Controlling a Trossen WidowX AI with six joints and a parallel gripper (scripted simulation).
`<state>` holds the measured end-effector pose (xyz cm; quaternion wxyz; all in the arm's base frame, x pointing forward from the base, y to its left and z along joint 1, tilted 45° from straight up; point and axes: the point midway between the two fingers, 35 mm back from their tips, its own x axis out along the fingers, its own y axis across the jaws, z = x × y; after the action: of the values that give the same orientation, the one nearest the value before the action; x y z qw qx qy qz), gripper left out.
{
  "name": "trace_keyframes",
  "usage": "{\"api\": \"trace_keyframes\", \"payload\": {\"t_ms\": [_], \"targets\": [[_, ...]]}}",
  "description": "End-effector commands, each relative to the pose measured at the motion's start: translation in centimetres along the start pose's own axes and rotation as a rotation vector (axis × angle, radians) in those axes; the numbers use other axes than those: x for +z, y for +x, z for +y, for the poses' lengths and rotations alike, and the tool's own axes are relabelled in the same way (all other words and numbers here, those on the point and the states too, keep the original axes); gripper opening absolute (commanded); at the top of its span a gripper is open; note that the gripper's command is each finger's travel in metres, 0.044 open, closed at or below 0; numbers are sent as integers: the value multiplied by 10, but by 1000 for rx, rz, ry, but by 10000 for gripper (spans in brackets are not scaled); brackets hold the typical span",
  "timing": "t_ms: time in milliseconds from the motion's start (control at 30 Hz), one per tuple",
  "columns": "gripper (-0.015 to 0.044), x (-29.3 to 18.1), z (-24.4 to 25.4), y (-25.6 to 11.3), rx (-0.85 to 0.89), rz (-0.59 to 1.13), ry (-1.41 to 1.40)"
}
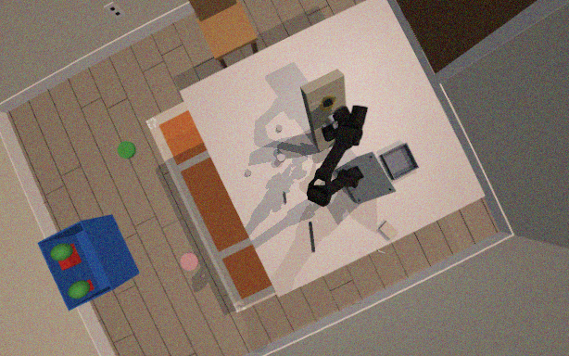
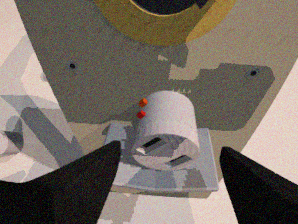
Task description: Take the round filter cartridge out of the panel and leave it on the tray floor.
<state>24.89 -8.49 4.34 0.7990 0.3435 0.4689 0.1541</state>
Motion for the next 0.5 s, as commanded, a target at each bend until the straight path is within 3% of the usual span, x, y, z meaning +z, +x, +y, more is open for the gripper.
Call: {"api": "trace_keyframes", "payload": {"t_ms": [0, 400, 467], "targets": [[305, -3, 1, 7, 5, 7, 7], [305, -4, 3, 22, 9, 6, 7], [272, -1, 1, 19, 0, 2, 0]]}}
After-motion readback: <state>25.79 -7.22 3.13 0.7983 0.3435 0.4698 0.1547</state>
